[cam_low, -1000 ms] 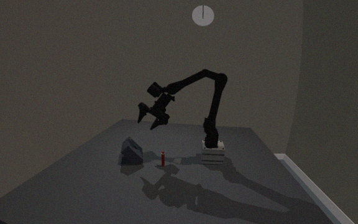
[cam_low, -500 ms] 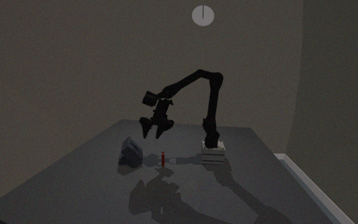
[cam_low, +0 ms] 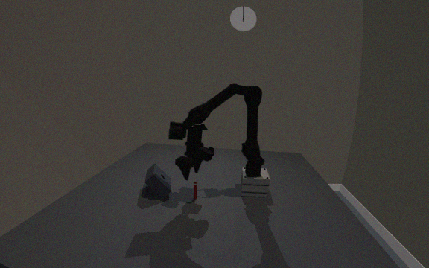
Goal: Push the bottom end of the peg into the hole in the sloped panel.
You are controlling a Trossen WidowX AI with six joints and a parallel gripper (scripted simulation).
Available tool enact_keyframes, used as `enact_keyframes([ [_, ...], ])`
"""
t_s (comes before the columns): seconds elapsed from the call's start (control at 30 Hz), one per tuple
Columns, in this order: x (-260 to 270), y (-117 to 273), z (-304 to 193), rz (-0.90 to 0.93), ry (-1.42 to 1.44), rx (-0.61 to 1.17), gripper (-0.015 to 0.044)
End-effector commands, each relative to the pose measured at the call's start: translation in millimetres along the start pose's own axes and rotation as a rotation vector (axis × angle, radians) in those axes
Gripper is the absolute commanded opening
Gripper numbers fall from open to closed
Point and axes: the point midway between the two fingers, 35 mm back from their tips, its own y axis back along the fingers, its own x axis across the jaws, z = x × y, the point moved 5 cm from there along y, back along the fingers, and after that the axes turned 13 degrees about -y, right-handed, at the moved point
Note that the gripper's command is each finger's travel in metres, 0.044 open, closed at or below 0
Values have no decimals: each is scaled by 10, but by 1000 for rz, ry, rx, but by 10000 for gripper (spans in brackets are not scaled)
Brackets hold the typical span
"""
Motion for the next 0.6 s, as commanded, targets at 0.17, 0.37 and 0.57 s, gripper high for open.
enact_keyframes([
  [0.17,-16,-44,135,72,100,-32,440],
  [0.37,-16,-101,132,72,100,-32,440],
  [0.57,-14,-201,130,72,100,-32,440],
])
